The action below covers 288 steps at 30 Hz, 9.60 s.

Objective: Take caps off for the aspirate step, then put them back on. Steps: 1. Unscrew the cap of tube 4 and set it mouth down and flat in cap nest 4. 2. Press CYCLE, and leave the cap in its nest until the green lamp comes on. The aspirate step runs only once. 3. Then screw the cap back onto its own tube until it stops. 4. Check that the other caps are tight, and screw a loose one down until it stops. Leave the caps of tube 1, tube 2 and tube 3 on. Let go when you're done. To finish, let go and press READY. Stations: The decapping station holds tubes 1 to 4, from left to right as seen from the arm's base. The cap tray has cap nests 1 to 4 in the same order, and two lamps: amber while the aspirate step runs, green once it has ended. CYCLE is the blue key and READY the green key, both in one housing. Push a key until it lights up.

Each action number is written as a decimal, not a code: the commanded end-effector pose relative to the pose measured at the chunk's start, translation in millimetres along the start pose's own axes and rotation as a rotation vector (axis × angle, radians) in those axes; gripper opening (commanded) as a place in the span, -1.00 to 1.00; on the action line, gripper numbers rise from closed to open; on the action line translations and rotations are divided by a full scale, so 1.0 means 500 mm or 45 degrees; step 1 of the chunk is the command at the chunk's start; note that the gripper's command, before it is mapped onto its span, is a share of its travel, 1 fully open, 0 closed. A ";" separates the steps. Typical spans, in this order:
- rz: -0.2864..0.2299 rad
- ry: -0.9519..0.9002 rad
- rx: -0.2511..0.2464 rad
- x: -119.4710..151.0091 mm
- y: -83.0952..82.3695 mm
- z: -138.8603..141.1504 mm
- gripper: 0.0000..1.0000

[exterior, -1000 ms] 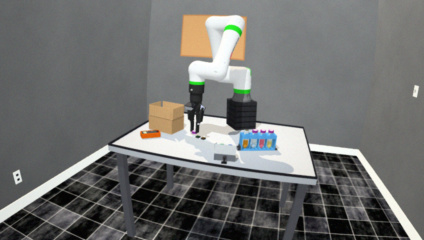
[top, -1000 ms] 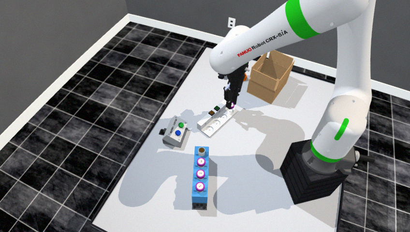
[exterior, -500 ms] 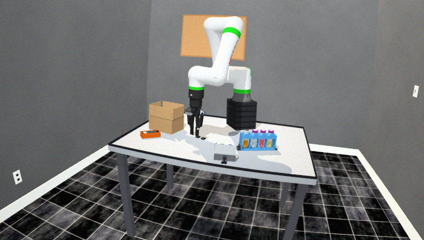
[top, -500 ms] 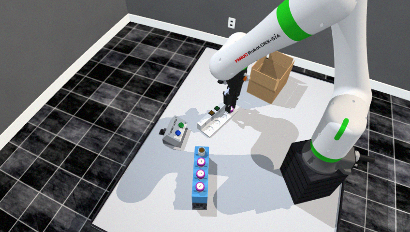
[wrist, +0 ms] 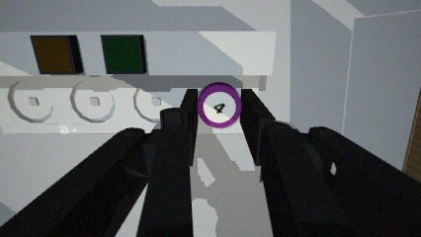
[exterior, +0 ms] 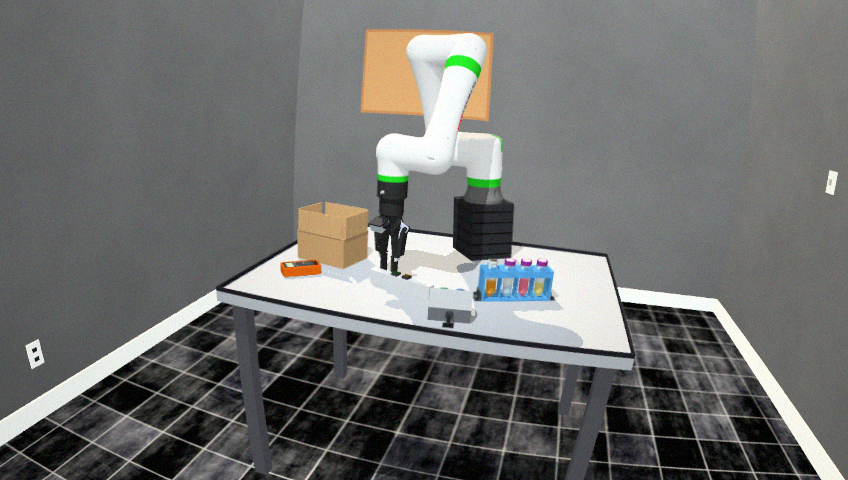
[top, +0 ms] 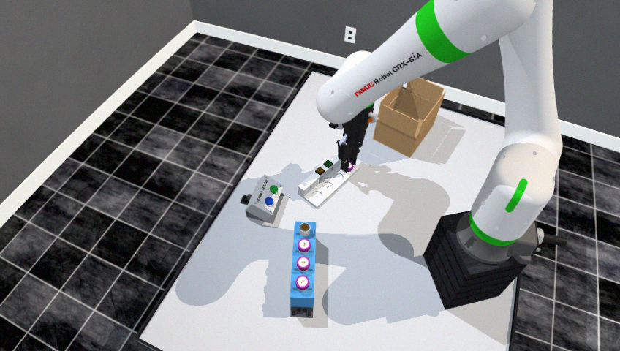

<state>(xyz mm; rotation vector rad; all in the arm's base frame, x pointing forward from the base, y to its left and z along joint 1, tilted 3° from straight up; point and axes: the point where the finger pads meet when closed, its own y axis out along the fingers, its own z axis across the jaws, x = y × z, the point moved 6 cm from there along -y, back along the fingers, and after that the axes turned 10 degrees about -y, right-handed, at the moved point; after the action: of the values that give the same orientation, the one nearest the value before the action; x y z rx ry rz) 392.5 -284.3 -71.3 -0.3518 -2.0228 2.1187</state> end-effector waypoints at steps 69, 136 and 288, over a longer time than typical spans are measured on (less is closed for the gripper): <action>0.002 0.708 -0.003 -0.045 -0.250 -0.104 -0.80; 0.002 1.391 -0.001 -0.235 -0.125 -0.563 -0.80; 0.002 0.000 0.000 -0.137 -0.115 -0.116 1.00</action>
<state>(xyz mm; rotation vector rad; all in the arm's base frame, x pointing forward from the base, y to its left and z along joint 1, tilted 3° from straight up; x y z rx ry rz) 473.3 -246.4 -14.5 -0.3519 -2.0228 2.1188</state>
